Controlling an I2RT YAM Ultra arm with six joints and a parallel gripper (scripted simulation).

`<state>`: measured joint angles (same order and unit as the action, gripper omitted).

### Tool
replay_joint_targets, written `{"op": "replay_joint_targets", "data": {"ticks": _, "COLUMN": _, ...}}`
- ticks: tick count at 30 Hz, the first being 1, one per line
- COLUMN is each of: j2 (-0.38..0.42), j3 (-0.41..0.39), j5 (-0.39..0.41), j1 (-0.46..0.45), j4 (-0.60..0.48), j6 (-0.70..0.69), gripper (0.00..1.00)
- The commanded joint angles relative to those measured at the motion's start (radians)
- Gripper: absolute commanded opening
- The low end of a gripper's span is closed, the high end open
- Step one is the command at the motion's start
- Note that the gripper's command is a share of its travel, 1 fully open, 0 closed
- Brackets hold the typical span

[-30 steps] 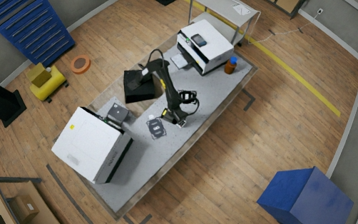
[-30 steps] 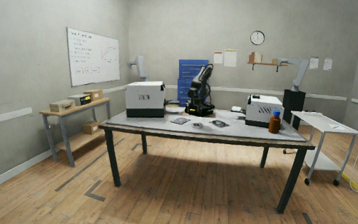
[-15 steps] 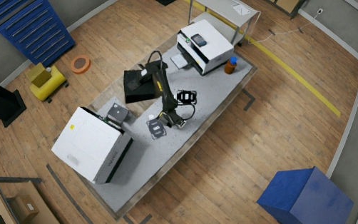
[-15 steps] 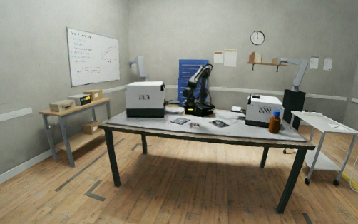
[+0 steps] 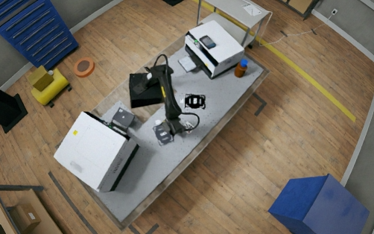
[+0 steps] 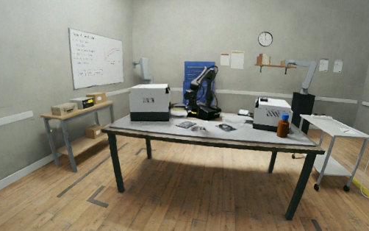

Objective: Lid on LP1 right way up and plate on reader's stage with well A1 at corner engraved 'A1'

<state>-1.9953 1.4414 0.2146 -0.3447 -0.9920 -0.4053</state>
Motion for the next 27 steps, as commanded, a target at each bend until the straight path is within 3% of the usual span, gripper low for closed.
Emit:
{"op": "replay_joint_targets", "data": {"ticks": 1, "j2": 0.017, "j3": -0.006, "j5": 0.016, "j1": -0.036, "j4": 0.014, "j6": 0.032, "gripper": 0.85}}
{"op": "replay_joint_targets", "data": {"ticks": 27, "j2": -0.025, "j3": 0.003, "j5": 0.046, "j1": -0.199, "j4": 0.023, "j6": 0.174, "gripper": 0.85}}
